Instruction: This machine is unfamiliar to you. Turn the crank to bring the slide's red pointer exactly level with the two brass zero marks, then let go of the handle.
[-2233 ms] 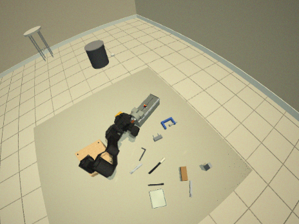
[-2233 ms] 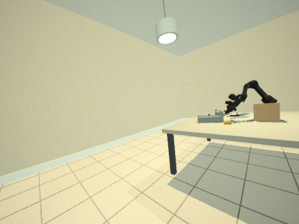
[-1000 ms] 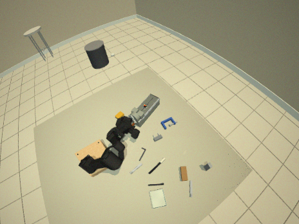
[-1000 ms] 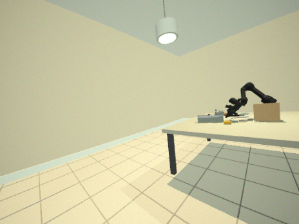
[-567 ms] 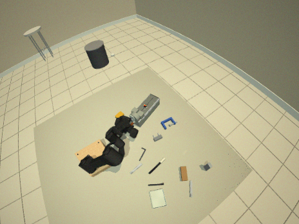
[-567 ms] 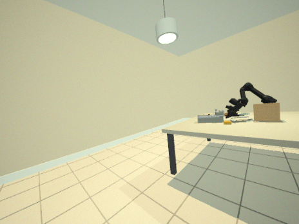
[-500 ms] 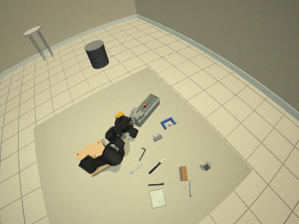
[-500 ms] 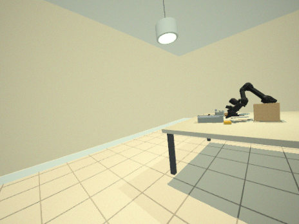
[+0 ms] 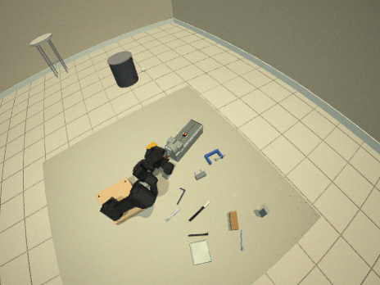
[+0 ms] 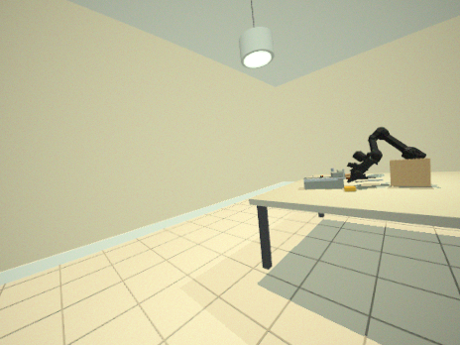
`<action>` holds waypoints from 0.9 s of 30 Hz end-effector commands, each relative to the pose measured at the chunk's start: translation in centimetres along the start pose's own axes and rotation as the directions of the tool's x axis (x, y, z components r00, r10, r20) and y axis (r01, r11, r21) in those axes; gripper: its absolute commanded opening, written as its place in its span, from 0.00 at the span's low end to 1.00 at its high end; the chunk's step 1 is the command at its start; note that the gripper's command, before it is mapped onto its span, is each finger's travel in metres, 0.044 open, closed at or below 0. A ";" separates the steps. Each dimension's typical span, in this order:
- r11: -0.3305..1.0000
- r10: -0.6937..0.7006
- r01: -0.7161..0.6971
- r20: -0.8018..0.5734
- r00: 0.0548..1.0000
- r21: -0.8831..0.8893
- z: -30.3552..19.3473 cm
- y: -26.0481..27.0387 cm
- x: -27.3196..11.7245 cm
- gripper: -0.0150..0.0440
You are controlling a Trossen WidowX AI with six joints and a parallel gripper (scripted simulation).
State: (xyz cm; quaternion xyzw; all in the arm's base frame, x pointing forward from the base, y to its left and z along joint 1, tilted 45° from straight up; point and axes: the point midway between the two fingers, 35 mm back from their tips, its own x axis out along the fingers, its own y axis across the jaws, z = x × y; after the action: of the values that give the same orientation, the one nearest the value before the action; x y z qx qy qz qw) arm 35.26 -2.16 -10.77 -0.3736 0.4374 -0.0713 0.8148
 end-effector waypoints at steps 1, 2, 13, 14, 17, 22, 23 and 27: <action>1.000 0.022 -0.022 0.004 1.000 -0.011 0.1 0.9 -0.1 0.25; 1.000 0.022 -0.022 0.004 1.000 -0.011 0.1 1.0 -0.1 0.25; 1.000 0.023 -0.022 0.005 1.000 -0.011 0.3 1.4 -0.4 0.25; 1.000 0.023 -0.022 0.005 1.000 -0.011 0.3 1.5 -0.4 0.25; 1.000 0.023 -0.023 0.005 1.000 -0.011 0.3 1.6 -0.5 0.25; 1.000 0.023 -0.023 0.005 1.000 -0.011 0.5 1.8 -0.6 0.25; 1.000 0.023 -0.023 0.005 1.000 -0.011 0.5 1.8 -0.6 0.25; 1.000 0.023 -0.023 0.005 1.000 -0.011 0.6 2.0 -0.8 0.25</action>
State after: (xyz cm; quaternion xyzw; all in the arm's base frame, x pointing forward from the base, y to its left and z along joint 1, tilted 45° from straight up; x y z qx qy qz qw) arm 34.99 -0.91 -11.25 -0.3715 0.4404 -0.0698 0.8144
